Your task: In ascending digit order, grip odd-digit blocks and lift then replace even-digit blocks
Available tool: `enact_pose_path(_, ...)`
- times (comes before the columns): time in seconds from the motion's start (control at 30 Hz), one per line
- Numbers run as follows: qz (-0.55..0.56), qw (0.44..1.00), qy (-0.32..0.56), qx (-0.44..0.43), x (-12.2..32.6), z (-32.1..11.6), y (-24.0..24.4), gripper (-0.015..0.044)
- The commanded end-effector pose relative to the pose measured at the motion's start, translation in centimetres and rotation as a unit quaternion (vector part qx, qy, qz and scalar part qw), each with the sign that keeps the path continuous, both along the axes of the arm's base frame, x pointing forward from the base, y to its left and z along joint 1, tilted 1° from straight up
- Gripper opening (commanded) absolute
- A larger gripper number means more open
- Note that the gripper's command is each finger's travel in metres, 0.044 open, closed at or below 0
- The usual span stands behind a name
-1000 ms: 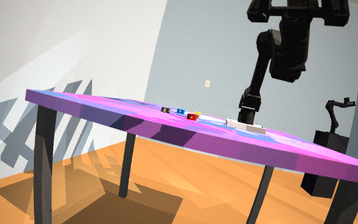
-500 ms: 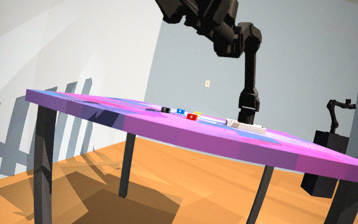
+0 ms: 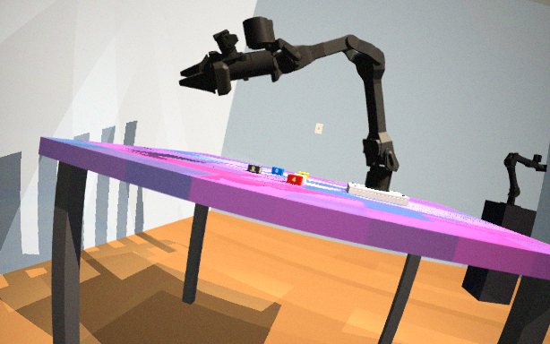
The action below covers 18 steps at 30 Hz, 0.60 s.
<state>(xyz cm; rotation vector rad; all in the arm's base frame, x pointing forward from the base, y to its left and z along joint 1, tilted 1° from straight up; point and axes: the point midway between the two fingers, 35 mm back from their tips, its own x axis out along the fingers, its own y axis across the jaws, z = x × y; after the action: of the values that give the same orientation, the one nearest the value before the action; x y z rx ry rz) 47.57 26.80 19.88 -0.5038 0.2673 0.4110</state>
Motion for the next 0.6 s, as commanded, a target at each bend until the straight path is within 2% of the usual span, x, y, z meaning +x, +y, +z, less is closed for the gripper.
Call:
enact_pose_path(0.0, -0.051, 0.996, 0.059, -0.036, 1.2, -1.3, -7.2, 0.0400)
enact_pose_path(0.13, -0.111, 0.983, 0.135, -0.064, 0.9, -3.0, -15.5, 0.0400)
enact_pose_path(0.3, -0.183, 0.951, 0.238, -0.079, -2.1, -4.6, -25.5, 0.0400)
enact_pose_path(0.57, -0.285, 0.863, 0.415, -0.044, -12.7, -6.1, -38.3, 0.0400)
